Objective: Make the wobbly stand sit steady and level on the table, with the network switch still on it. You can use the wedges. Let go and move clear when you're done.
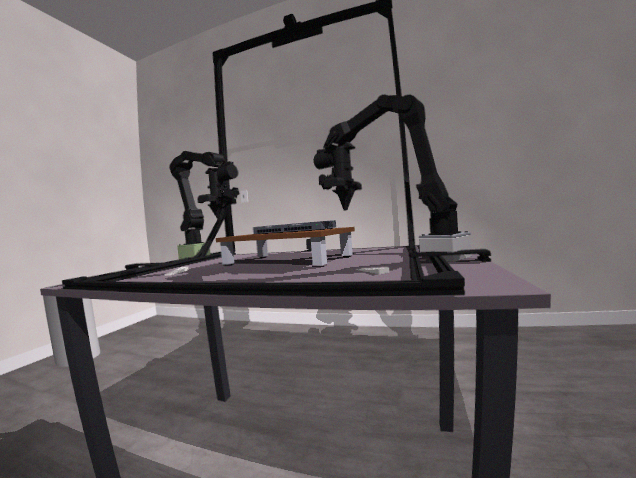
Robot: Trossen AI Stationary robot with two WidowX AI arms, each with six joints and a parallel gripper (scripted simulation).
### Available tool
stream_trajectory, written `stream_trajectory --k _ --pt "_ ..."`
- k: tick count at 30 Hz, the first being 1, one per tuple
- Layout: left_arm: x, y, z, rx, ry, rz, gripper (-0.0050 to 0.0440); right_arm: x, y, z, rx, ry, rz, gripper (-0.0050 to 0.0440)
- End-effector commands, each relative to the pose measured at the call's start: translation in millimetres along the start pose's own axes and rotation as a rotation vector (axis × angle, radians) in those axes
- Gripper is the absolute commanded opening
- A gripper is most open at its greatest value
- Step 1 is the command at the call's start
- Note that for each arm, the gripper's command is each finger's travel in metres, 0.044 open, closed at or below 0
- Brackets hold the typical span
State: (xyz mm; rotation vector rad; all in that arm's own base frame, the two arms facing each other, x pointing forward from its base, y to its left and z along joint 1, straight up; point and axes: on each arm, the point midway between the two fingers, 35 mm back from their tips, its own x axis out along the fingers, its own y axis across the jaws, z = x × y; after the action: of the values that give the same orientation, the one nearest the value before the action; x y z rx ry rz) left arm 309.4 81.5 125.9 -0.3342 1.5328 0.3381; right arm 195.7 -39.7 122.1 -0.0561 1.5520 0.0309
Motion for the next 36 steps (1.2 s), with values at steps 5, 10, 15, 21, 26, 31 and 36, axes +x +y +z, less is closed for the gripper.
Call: stream_trajectory --k 5,10,15,21,26,31,36 --pt "0.4 0.0 0.0 0.000 0.000 0.000 0.0000 -28.2 -12.9 50.4 0.020 -0.229 -0.055 0.0000" --pt "0.4 0.0 0.0 0.000 0.000 0.000 0.0000 -79.7 -27.5 106.6 0.045 -0.517 -0.117 0.0000" --pt "0.4 0.0 0.0 0.000 0.000 0.000 0.0000 -104.9 -32.6 126.0 0.054 -0.632 -0.141 0.0000" --pt "-0.1 0.0 0.0 0.000 0.000 0.000 0.0000 -131.0 -35.0 133.0 0.058 -0.729 -0.161 0.0000" --pt "-0.1 0.0 0.0 0.000 0.000 0.000 0.0000 -198.0 -43.2 163.0 0.077 -0.985 -0.207 0.0000" --pt "-0.1 0.0 0.0 0.000 0.000 0.000 0.0000 -241.9 -46.5 174.3 0.086 -1.140 -0.233 0.0000" --pt "-0.1 0.0 0.0 0.000 0.000 0.000 0.0000 -242.3 -44.7 166.8 0.083 -1.139 -0.235 0.0000"
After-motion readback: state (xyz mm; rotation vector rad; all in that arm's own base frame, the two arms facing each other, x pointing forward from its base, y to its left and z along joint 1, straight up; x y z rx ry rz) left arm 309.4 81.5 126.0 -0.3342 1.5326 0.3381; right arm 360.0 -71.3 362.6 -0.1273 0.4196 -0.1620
